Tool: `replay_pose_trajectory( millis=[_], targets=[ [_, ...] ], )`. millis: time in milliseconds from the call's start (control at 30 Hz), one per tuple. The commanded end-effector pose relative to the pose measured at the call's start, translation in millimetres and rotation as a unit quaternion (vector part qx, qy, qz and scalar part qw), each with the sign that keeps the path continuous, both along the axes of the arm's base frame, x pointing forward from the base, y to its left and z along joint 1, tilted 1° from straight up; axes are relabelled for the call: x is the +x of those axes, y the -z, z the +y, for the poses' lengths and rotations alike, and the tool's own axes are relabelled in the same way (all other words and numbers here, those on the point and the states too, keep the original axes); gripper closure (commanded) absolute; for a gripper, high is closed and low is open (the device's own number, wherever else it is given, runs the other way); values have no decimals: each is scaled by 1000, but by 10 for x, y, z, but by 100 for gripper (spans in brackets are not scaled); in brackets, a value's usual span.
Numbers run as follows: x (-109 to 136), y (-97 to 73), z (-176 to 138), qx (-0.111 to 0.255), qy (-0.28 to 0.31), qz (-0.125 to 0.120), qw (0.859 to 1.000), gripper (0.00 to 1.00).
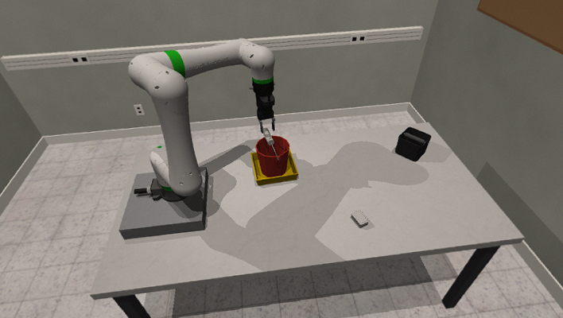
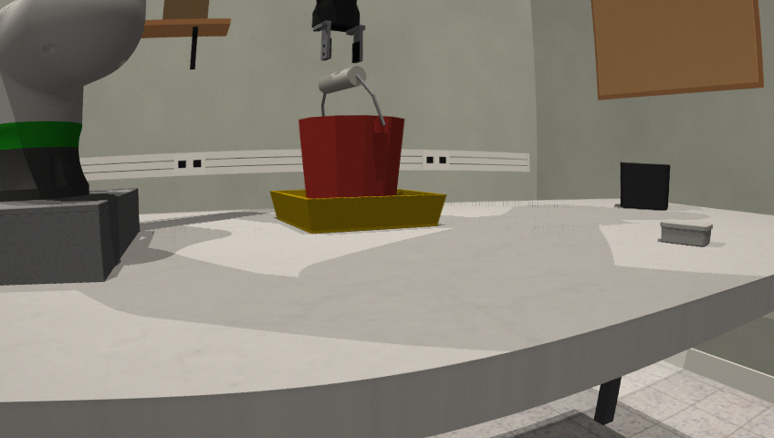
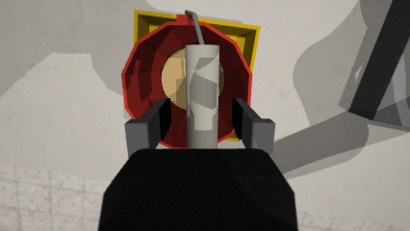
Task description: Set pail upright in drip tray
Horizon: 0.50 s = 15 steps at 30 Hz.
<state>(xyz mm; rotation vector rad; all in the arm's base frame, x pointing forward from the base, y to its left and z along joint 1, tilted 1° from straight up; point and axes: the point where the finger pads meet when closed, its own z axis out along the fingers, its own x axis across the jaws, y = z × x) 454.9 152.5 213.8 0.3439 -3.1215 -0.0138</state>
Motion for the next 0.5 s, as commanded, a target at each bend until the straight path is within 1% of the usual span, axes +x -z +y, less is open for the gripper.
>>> replay_pose_trajectory(
  millis=[0,167,233,467],
  targets=[
    [5,-75,-1,0,0,-1,1000,0],
    [5,-175,-2,0,0,-1,1000,0],
    [5,-175,-2,0,0,-1,1000,0],
    [5,-270,-3,0,0,-1,1000,0]
  ],
)
